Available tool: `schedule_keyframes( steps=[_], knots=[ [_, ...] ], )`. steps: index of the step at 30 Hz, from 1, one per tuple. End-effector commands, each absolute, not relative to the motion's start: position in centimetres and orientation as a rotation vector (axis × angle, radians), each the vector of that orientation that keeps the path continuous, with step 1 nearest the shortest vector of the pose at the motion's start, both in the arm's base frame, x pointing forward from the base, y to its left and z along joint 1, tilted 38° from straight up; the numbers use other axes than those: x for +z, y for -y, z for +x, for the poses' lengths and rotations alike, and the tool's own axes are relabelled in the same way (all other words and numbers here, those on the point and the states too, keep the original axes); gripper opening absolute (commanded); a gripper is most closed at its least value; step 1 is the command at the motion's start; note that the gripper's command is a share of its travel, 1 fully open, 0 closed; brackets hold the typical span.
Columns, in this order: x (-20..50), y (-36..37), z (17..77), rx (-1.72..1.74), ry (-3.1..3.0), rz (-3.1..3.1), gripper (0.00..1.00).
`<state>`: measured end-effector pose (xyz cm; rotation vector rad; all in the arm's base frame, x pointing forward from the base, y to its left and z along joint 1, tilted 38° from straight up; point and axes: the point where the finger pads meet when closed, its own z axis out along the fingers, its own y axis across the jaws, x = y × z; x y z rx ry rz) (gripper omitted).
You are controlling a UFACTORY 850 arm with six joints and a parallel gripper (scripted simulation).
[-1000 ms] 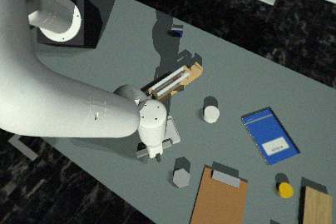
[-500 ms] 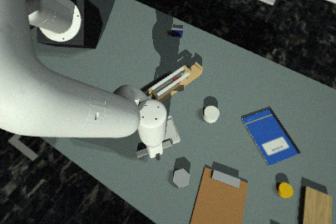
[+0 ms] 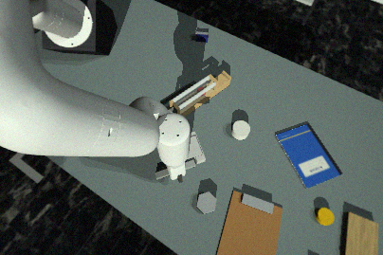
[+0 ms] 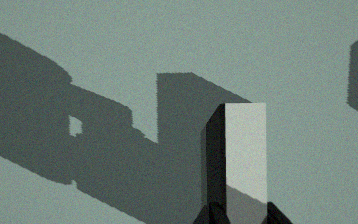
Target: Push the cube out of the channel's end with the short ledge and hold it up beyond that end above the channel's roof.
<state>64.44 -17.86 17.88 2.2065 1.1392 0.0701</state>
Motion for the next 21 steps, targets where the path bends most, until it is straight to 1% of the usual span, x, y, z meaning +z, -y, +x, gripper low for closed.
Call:
schedule_keyframes(
  steps=[1, 10, 17, 19, 21],
  knots=[
    [17.9, 17.8, 64.5, 0.071, -1.139, 2.206, 0.0],
    [18.7, 17.4, 64.2, 0.071, -1.139, 2.206, 0.0],
    [24.3, 13.6, 61.8, 0.071, -1.139, 2.206, 0.0],
    [24.3, 13.6, 61.8, 0.071, -1.139, 2.206, 0.0],
    [25.8, 12.7, 61.2, 0.071, -1.139, 2.206, 0.0]
  ],
)
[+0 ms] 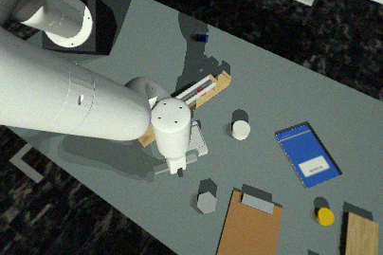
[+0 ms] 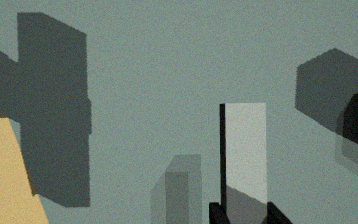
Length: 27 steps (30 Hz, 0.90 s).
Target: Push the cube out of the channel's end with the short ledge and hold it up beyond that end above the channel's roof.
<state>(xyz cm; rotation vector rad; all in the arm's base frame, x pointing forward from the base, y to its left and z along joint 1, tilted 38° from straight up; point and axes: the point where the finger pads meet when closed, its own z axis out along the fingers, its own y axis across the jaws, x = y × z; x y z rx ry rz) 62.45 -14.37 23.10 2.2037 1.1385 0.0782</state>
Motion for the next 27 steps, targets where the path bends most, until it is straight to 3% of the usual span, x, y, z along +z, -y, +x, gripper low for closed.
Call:
schedule_keyframes(
  steps=[1, 17, 27],
  knots=[
    [26.4, 12.3, 61.0, 0.071, -1.139, 2.206, 0.0],
    [27.0, 11.9, 60.6, 0.07, -1.141, 2.204, 0.0],
    [22.7, 13.2, 48.1, -0.077, -1.511, 1.974, 0.0]
  ],
)
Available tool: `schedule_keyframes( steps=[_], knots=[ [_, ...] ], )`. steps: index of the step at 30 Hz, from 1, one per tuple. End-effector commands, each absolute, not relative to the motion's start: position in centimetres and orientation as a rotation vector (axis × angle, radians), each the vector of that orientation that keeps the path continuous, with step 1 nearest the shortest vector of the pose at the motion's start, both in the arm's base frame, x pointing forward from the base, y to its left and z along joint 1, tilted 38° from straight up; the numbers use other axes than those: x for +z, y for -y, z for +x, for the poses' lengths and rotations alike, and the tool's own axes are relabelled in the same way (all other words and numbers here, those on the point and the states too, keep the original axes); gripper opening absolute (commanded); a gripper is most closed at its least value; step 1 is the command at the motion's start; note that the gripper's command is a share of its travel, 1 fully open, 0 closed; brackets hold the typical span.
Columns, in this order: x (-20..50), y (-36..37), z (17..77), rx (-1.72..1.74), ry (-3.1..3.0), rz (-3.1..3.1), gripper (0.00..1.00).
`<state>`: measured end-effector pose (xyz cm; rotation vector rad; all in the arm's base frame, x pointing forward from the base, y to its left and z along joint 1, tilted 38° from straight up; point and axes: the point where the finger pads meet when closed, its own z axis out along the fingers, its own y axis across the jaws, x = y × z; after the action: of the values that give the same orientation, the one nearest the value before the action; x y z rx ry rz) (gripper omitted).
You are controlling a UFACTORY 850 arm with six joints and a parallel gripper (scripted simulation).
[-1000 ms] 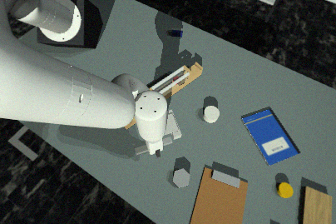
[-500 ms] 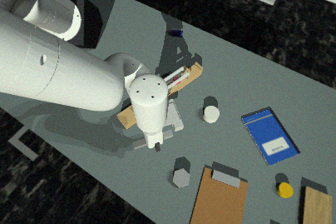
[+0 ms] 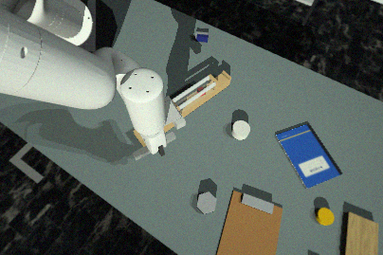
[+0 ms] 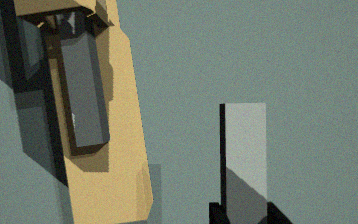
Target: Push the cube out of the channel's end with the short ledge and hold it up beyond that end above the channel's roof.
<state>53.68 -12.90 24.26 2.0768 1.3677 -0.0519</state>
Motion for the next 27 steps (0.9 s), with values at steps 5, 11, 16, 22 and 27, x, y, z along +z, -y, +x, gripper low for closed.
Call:
schedule_keyframes(
  steps=[5, 11, 16, 22, 27],
  knots=[
    [21.3, 13.7, 44.8, -0.078, -1.509, 1.972, 0.0],
    [18.3, 15.7, 45.5, -0.078, -1.509, 1.972, 0.0],
    [17.9, 15.9, 45.6, -0.078, -1.509, 1.972, 0.0],
    [17.6, 16.2, 45.8, -0.078, -1.509, 1.972, 0.0],
    [16.7, 16.8, 46.1, -0.078, -1.509, 1.972, 0.0]
  ],
)
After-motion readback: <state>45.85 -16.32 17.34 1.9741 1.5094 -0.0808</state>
